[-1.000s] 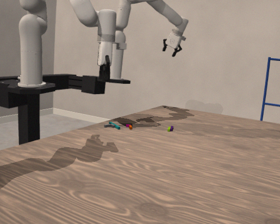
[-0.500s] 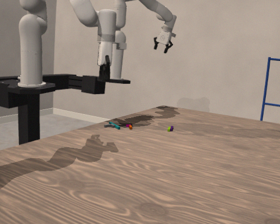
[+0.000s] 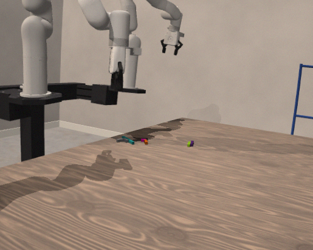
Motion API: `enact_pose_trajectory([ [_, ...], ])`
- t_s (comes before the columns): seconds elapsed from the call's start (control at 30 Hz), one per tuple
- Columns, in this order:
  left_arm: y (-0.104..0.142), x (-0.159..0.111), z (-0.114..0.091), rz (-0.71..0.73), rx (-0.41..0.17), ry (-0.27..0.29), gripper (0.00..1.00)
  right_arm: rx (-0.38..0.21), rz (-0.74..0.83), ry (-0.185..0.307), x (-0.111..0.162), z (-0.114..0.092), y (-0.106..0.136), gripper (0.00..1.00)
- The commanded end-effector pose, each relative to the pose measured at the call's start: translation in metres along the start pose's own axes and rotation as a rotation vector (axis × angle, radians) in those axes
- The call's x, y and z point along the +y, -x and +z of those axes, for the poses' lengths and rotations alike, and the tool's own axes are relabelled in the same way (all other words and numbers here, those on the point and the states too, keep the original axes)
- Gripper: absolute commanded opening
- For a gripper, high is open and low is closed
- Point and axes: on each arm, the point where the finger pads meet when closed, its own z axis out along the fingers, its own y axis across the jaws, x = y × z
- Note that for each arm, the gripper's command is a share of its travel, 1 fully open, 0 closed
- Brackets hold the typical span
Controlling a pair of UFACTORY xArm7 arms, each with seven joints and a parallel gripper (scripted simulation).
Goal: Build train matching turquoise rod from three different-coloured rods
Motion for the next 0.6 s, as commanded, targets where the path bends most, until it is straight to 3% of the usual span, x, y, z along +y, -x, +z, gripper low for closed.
enact_pose_trajectory([
  [0.0, 0.006, -0.016, -0.005, -0.006, 0.014, 0.039, 1.0, 0.003, 0.0, 0.001, 0.0, -0.001, -0.001, 1.0],
  [0.2, 0.014, -0.035, -0.007, -0.014, 0.032, 0.084, 1.0, 0.003, 0.0, 0.001, 0.0, -0.001, -0.001, 1.0],
  [0.47, 0.018, -0.041, -0.008, -0.017, 0.04, 0.099, 1.0, 0.003, 0.001, 0.001, 0.0, -0.001, -0.001, 1.0],
  [0.57, 0.018, -0.042, -0.008, -0.018, 0.041, 0.1, 1.0, 0.003, 0.042, 0.0, 0.003, 0.001, -0.014, 1.0],
])
